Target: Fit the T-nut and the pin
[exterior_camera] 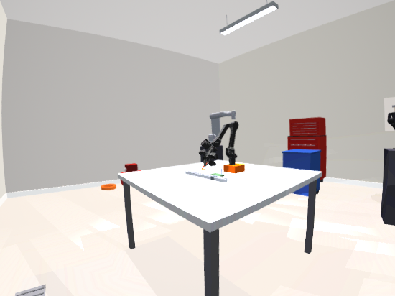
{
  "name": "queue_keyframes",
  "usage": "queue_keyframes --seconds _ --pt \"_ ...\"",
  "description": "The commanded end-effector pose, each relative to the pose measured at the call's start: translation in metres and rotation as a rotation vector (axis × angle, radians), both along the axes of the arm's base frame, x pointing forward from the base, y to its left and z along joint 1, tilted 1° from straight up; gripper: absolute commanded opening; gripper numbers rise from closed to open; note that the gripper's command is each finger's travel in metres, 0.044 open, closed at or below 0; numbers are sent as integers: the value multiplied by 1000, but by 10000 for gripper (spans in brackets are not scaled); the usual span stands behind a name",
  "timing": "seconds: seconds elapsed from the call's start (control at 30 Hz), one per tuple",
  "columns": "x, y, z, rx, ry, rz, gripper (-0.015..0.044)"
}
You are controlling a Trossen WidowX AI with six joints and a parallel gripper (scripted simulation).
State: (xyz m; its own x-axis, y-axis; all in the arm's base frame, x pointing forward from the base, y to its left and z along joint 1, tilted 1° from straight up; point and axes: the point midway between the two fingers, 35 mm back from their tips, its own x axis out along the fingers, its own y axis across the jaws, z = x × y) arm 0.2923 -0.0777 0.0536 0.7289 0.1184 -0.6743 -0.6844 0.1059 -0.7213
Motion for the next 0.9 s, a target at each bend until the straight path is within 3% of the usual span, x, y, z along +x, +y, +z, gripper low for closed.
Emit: queue_keyframes --seconds 0.0,0.87 --pt "-3 2 -11 8 12 8 -150" --pt "-3 2 -25 8 12 9 -150"
